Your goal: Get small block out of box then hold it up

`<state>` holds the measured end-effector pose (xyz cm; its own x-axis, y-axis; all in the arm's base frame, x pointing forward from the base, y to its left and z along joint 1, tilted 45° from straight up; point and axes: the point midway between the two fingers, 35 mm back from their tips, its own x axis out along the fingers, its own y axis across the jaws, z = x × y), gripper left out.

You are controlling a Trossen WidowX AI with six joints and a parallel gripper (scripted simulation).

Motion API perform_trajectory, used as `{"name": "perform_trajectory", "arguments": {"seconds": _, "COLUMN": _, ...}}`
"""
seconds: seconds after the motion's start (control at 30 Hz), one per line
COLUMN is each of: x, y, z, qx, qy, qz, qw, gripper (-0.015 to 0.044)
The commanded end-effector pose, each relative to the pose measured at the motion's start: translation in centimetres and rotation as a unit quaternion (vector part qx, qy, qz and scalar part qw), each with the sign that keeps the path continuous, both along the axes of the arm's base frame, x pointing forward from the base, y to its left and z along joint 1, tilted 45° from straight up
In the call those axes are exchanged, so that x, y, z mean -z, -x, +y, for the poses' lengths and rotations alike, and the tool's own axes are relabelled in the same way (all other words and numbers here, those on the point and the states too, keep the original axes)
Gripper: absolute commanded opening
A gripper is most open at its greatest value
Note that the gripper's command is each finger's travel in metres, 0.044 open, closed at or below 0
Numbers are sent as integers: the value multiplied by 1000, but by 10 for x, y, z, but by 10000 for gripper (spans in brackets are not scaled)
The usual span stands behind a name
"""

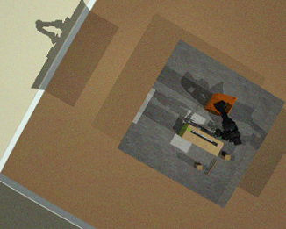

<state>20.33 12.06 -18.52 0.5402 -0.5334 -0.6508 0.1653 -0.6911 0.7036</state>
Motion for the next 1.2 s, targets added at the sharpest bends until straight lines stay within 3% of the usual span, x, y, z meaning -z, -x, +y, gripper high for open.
{"name": "perform_trajectory", "arguments": {"seconds": 0.0, "x": -13, "y": 3, "z": 16, "qx": 1, "qy": -7, "qz": -1, "qw": 1000, "gripper": 0}}
{"name": "perform_trajectory", "arguments": {"seconds": 1.17, "x": -116, "y": 9, "z": 54, "qx": -171, "qy": 15, "qz": 125, "qw": 977, "gripper": 0}}
